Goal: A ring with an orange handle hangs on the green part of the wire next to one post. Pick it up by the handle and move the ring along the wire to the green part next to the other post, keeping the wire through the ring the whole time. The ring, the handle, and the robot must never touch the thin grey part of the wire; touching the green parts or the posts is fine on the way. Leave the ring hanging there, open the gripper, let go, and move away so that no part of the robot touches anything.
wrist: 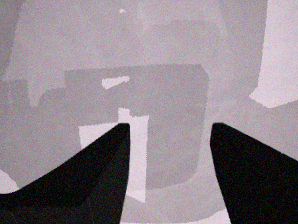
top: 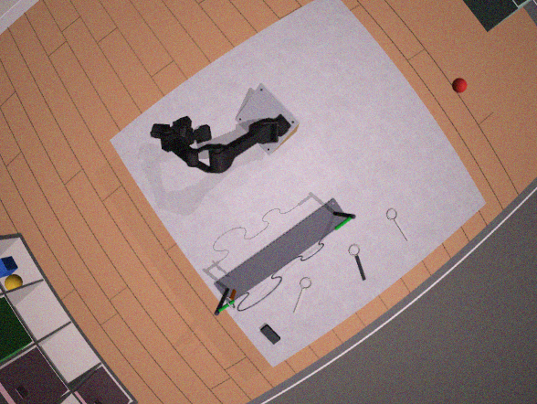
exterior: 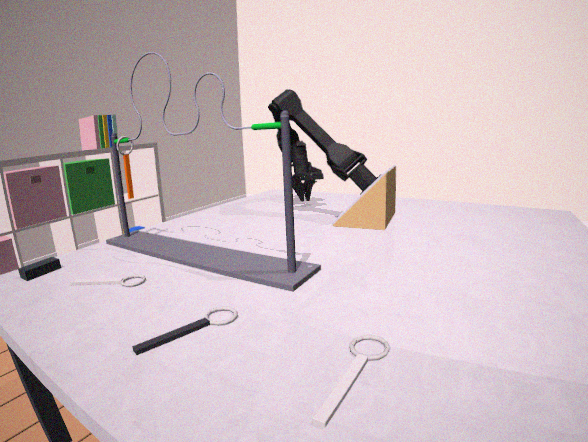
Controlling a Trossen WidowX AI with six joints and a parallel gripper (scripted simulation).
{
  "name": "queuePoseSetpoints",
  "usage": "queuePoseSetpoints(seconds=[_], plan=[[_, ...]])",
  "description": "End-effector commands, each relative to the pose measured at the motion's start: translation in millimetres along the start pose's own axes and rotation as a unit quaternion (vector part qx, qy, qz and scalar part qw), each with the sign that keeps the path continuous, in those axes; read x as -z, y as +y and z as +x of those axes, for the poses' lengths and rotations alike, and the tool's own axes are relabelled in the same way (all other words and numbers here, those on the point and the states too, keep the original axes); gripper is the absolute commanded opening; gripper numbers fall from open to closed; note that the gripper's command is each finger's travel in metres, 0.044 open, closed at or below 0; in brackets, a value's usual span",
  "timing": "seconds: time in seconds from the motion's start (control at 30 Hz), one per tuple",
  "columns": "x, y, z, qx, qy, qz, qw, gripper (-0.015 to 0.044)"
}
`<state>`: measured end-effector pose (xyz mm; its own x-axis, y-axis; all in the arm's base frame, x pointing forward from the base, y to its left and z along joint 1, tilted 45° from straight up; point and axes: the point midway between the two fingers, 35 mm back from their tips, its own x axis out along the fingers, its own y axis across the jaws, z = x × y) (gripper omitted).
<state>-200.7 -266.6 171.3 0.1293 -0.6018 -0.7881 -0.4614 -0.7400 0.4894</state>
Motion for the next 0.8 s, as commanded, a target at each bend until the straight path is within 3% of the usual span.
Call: queuePoseSetpoints(seconds=[0.0,0.2,0.37,0.53,0.77], plan=[[29,30,-9,-0.047,-0.001,-0.119,0.992,0.0160],[61,56,-12,-0.092,-0.012,-0.268,0.959,0.0160],[110,86,-22,-0.163,-0.035,-0.456,0.874,0.0160],[142,102,-28,-0.208,-0.041,-0.547,0.810,0.0160],[223,131,-31,-0.312,-0.027,-0.714,0.626,0.0160]])
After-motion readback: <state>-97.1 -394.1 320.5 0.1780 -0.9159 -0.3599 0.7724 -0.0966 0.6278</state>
